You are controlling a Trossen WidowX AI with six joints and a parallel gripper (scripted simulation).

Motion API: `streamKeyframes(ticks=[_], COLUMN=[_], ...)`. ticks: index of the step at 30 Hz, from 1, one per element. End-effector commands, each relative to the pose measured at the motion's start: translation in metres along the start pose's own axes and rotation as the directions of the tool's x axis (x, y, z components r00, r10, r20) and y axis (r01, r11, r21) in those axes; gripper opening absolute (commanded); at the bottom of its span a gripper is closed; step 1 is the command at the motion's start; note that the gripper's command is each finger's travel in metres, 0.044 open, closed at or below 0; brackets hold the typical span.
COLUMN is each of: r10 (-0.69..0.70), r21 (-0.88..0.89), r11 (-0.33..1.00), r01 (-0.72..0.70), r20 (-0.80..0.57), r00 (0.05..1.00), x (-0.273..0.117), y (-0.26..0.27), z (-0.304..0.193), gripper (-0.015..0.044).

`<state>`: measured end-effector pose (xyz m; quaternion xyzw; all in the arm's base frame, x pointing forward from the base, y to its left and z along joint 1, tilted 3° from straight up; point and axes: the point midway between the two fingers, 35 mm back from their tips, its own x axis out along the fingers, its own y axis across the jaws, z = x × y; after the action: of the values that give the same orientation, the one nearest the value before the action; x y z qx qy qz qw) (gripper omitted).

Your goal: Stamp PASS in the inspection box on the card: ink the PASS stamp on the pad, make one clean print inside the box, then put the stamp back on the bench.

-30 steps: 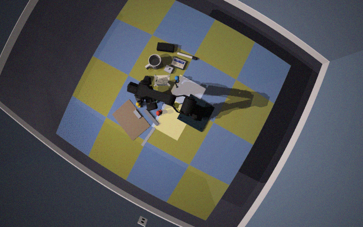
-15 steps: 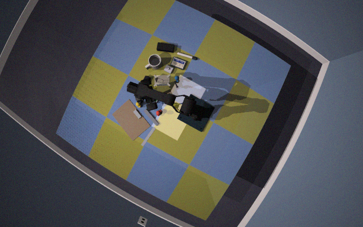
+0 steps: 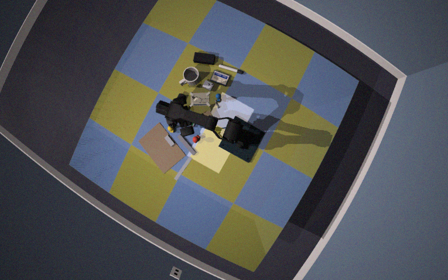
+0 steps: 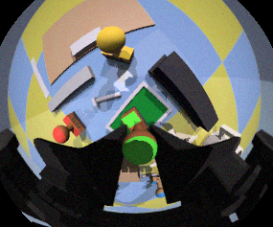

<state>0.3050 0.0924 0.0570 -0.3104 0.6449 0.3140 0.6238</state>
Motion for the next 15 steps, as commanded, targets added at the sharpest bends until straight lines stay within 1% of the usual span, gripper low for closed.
streamKeyframes(ticks=[1,15], r10=[-0.004,-0.004], r21=[0.000,0.000], r11=[1.000,1.000], r01=[0.004,0.004], r20=[0.000,0.000], r00=[1.000,1.000], x=[-0.006,-0.029], y=[-0.001,-0.001], z=[0.000,0.001], gripper=[0.0000,0.0000])
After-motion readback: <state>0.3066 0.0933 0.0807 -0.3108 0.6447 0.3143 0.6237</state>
